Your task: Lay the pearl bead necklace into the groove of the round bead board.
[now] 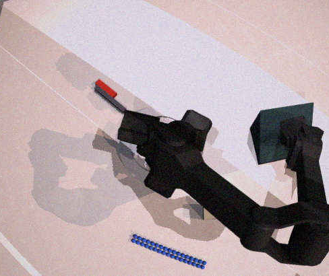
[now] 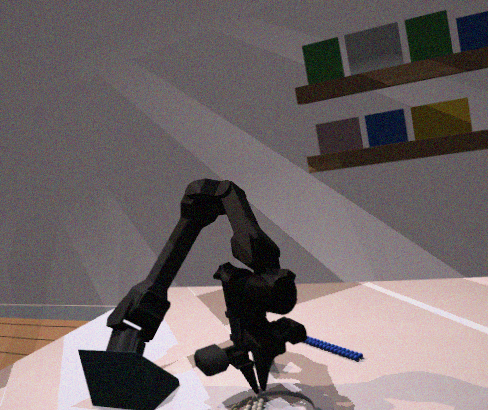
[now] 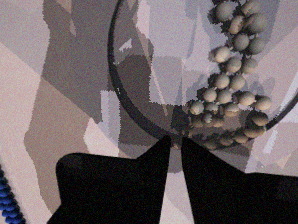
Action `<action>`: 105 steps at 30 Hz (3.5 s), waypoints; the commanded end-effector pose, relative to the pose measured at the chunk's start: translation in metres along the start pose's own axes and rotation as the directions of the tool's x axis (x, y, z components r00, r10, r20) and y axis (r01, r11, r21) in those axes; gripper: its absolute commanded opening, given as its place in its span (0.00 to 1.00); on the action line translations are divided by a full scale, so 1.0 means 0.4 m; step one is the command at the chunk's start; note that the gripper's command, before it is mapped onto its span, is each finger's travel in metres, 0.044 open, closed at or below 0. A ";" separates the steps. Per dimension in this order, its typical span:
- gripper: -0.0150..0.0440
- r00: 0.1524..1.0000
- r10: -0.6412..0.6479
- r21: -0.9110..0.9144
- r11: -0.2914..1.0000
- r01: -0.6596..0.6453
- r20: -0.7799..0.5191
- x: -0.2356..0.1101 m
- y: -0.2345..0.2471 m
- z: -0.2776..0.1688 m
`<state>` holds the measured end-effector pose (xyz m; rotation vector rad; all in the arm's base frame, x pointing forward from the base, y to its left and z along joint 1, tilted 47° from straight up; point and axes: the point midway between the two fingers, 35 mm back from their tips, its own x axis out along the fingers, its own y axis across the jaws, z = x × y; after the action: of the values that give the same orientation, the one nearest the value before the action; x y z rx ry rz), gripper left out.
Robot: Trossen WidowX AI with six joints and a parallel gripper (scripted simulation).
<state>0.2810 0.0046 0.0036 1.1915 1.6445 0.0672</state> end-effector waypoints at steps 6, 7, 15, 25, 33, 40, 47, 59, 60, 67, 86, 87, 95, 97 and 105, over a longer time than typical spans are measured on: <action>0.39 1.000 0.002 0.004 1.000 -0.002 0.000 0.004 0.001 -0.001; 0.43 1.000 0.002 0.004 1.000 -0.002 0.000 0.004 0.001 -0.001; 0.79 1.000 0.002 0.004 1.000 -0.002 0.000 0.004 0.001 -0.001; 1.00 1.000 0.006 0.006 1.000 -0.006 -0.002 -0.005 0.001 -0.003; 1.00 1.000 0.006 0.006 1.000 -0.006 -0.002 -0.005 0.001 -0.003; 1.00 1.000 0.006 0.006 1.000 -0.006 -0.002 -0.005 0.001 -0.003; 0.90 1.000 0.002 -0.141 0.990 -0.002 0.002 -0.045 -0.043 0.037; 0.90 1.000 0.003 -0.286 0.958 -0.003 0.000 -0.076 -0.091 0.071; 0.90 1.000 0.003 -0.286 0.958 -0.003 0.000 -0.068 -0.091 0.071; 0.90 1.000 0.003 -0.292 0.956 -0.001 0.006 -0.061 -0.088 0.073; 0.90 1.000 0.004 -0.286 0.958 -0.004 0.000 0.012 -0.090 0.070; 0.90 1.000 0.005 -0.286 0.958 -0.005 -0.001 0.014 -0.090 0.070; 0.63 1.000 -0.003 -0.294 0.956 0.002 0.000 0.009 -0.091 0.070; 0.54 1.000 -0.003 -0.294 0.956 0.002 0.000 0.009 -0.091 0.070; 0.35 1.000 -0.003 -0.294 0.956 0.002 0.000 0.009 -0.091 0.070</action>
<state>0.2783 -0.0252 -0.0319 0.9639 1.5721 0.2985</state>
